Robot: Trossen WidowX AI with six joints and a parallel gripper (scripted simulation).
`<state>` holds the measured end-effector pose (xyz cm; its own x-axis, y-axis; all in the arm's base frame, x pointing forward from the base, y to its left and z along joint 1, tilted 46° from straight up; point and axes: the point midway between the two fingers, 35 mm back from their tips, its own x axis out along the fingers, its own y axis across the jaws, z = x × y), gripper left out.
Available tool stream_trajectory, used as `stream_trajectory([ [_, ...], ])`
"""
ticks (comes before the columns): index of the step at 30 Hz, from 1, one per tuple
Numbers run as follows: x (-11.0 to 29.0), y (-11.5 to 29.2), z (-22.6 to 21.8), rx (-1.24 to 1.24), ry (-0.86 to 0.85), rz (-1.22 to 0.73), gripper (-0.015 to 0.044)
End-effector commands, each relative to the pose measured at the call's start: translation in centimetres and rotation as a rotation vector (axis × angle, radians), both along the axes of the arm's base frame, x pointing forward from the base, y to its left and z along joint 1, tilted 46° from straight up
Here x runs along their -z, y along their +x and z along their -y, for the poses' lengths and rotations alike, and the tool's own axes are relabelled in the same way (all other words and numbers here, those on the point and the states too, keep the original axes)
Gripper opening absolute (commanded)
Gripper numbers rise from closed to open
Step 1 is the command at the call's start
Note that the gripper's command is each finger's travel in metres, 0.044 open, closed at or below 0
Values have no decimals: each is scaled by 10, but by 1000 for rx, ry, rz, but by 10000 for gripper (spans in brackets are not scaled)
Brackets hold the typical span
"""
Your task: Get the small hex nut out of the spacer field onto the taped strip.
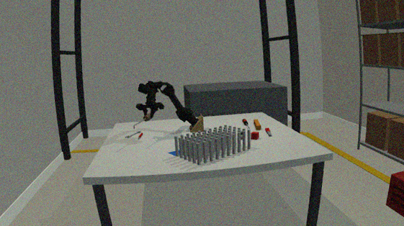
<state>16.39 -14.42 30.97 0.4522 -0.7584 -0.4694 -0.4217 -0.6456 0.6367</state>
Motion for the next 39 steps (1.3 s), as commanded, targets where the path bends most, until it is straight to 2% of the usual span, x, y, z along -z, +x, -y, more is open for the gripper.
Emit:
stream_trajectory([
  [1,1,1,1,-5,1,1,0],
  [39,13,4,12,-4,11,1,0],
])
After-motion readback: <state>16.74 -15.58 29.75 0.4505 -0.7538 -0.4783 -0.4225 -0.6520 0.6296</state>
